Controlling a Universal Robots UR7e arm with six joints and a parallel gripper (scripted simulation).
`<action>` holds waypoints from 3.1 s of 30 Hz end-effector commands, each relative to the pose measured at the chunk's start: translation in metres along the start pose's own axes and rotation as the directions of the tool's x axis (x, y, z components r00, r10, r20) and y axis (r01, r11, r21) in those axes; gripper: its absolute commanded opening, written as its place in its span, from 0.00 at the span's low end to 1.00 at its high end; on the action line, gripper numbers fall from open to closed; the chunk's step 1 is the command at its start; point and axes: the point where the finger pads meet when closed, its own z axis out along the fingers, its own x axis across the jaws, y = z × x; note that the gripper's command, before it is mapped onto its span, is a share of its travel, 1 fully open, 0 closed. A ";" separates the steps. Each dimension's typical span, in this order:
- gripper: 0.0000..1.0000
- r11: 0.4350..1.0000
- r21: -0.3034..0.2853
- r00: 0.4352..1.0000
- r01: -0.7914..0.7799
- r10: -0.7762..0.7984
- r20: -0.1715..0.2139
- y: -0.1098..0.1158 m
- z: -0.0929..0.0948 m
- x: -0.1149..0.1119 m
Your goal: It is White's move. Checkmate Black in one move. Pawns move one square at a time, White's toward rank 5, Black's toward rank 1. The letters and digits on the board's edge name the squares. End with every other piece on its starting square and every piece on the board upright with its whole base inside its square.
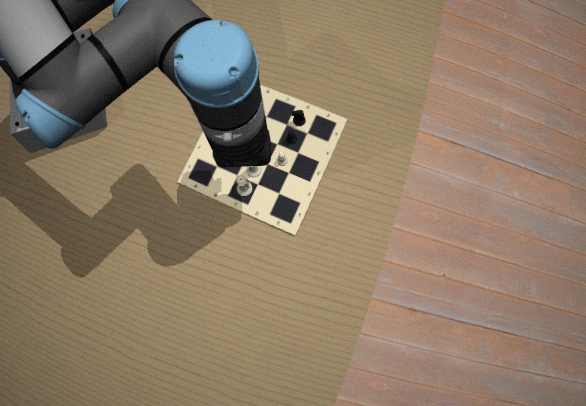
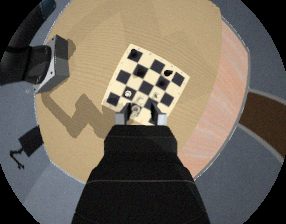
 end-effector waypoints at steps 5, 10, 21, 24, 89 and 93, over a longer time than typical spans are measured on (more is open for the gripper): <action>0.79 1.000 -0.001 1.000 0.000 0.000 -0.001 0.000 0.010 0.000; 0.79 1.000 -0.001 1.000 0.000 0.000 -0.001 0.000 0.018 0.000; 0.79 1.000 -0.001 1.000 0.000 0.000 -0.001 0.000 0.032 0.000; 0.79 1.000 -0.001 1.000 0.000 0.000 -0.001 0.000 0.036 0.000; 0.79 1.000 -0.001 1.000 0.000 0.000 -0.001 0.000 0.049 0.000; 0.79 1.000 -0.001 1.000 0.000 0.000 -0.001 0.000 0.056 0.000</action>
